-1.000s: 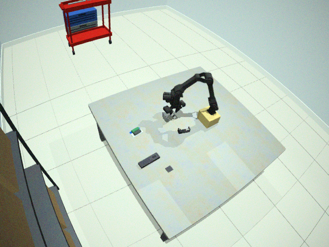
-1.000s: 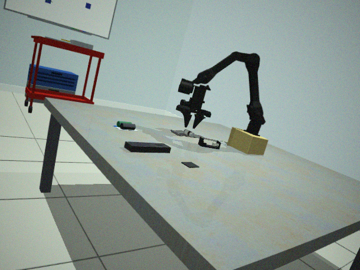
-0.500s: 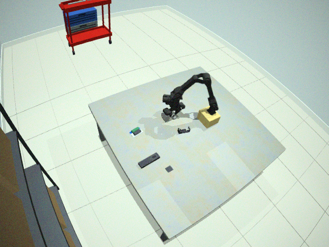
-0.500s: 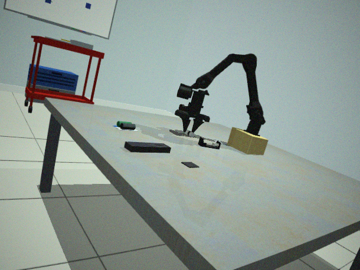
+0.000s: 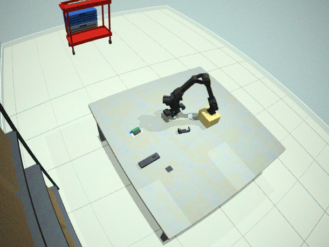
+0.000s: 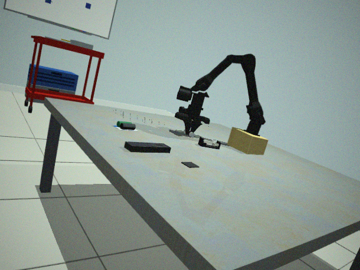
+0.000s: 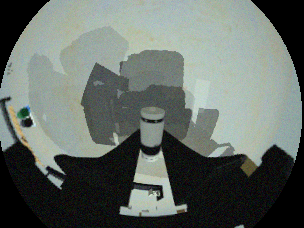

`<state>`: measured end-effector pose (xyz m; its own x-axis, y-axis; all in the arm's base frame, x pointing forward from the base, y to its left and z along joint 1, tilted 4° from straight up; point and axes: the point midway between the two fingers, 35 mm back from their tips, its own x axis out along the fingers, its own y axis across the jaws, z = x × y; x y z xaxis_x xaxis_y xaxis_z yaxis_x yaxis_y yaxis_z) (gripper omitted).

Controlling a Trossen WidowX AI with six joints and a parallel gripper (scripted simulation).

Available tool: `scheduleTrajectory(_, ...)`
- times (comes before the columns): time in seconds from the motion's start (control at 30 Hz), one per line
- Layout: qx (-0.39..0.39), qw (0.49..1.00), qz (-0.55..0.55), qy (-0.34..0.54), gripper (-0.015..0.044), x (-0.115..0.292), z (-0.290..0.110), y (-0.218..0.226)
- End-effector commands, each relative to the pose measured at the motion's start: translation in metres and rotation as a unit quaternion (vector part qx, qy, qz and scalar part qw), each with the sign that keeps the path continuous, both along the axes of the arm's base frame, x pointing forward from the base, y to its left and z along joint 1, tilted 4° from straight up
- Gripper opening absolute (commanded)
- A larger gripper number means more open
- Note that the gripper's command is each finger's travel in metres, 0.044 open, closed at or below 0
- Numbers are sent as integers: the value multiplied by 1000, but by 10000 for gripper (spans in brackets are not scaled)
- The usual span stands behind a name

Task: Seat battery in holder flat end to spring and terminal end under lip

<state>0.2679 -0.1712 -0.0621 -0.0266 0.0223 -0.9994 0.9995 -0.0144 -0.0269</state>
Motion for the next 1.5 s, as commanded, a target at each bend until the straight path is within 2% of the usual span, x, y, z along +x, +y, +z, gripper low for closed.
scheduleTrajectory(0.0,-1,1000,-3,1,83,0,-1,0)
scheduleTrajectory(0.13,-1,1000,-3,0,79,0,1,0)
scheduleTrajectory(0.33,-1,1000,-3,0,79,2,48,-2)
scheduleTrajectory(0.53,1,1000,16,-1,79,4,51,5)
scheduleTrajectory(0.7,7,992,130,-5,79,14,56,36)
scheduleTrajectory(0.87,12,962,274,-10,79,23,64,75)
scheduleTrajectory(1.03,17,910,414,-14,79,25,71,114)
scheduleTrajectory(1.23,23,821,570,-19,79,22,79,160)
scheduleTrajectory(1.3,25,798,602,-20,79,20,80,169)
scheduleTrajectory(1.47,25,796,605,-20,79,20,80,170)
